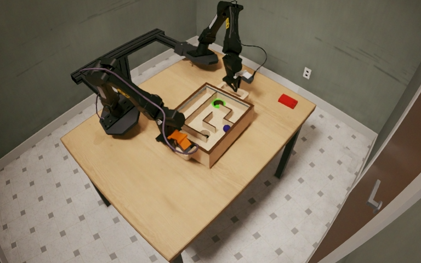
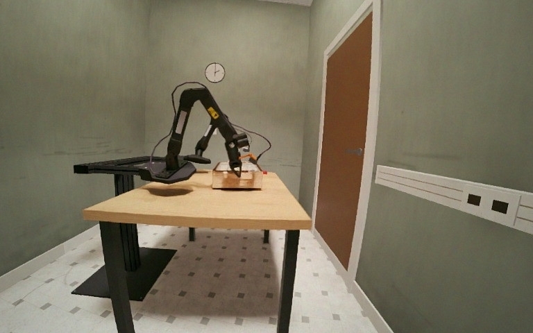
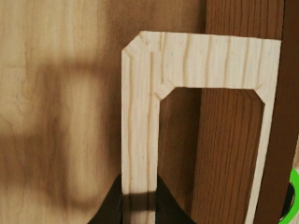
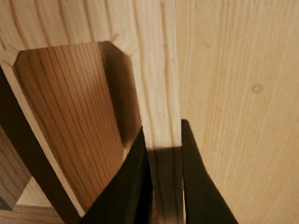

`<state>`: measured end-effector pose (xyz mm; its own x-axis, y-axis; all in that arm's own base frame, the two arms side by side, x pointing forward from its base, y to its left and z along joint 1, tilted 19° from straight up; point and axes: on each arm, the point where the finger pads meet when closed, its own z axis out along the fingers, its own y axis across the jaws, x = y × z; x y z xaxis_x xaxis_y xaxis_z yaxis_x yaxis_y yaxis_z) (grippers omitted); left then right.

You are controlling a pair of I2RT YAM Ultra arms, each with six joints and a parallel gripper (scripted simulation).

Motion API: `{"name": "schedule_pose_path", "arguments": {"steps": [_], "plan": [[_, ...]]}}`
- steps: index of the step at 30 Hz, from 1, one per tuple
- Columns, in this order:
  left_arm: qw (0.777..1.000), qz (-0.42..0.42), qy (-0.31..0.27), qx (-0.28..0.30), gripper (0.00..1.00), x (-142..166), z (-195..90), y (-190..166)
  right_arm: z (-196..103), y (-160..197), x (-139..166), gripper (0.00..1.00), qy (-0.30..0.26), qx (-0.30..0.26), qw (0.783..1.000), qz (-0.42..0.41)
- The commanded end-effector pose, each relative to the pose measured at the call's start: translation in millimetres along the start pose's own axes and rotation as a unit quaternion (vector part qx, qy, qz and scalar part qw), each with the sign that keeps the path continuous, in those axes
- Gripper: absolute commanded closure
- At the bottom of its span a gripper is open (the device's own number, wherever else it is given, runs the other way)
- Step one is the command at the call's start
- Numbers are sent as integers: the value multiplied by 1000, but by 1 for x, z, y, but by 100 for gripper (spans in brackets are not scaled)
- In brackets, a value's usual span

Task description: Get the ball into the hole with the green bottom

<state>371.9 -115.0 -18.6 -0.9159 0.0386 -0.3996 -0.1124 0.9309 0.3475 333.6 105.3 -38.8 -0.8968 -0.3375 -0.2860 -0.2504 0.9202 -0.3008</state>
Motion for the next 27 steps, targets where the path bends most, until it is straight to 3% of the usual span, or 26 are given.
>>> {"name": "schedule_pose_path", "arguments": {"steps": [1,3,5,8,13,15,17,18,20,23,24,27], "plan": [[997,-29,-73,28,100,-36,-9,-2,-33,1,-60,100,-101,16,994,26],[997,-28,-60,49,100,-35,-9,-7,-35,1,-47,100,-70,27,997,18],[996,-26,-72,53,100,-31,-6,-7,-44,2,-59,100,-98,31,994,23],[995,-32,-68,69,100,-38,-5,-8,-46,3,-47,100,-70,46,996,9],[995,-30,-79,56,100,-45,-15,-11,-47,8,-61,100,-93,30,995,6],[998,-17,-47,41,100,-34,-14,-6,-46,9,-55,100,-69,23,997,-2],[998,-17,-36,39,100,-32,-13,-6,-27,7,-46,100,-37,28,999,-3],[1000,-11,-15,25,100,-22,-2,-7,-27,3,-50,100,-37,17,999,7],[1000,-14,-14,23,100,-28,-11,-6,-27,4,-54,100,-41,10,999,9],[999,-26,-43,11,100,-40,-22,-4,-36,3,-76,100,-93,-11,995,22],[998,-28,-52,10,100,-43,-26,-5,-19,3,-40,100,-62,-10,998,10],[997,-33,-71,13,100,-47,-31,-10,-18,4,-41,100,-75,-12,997,12]]}}
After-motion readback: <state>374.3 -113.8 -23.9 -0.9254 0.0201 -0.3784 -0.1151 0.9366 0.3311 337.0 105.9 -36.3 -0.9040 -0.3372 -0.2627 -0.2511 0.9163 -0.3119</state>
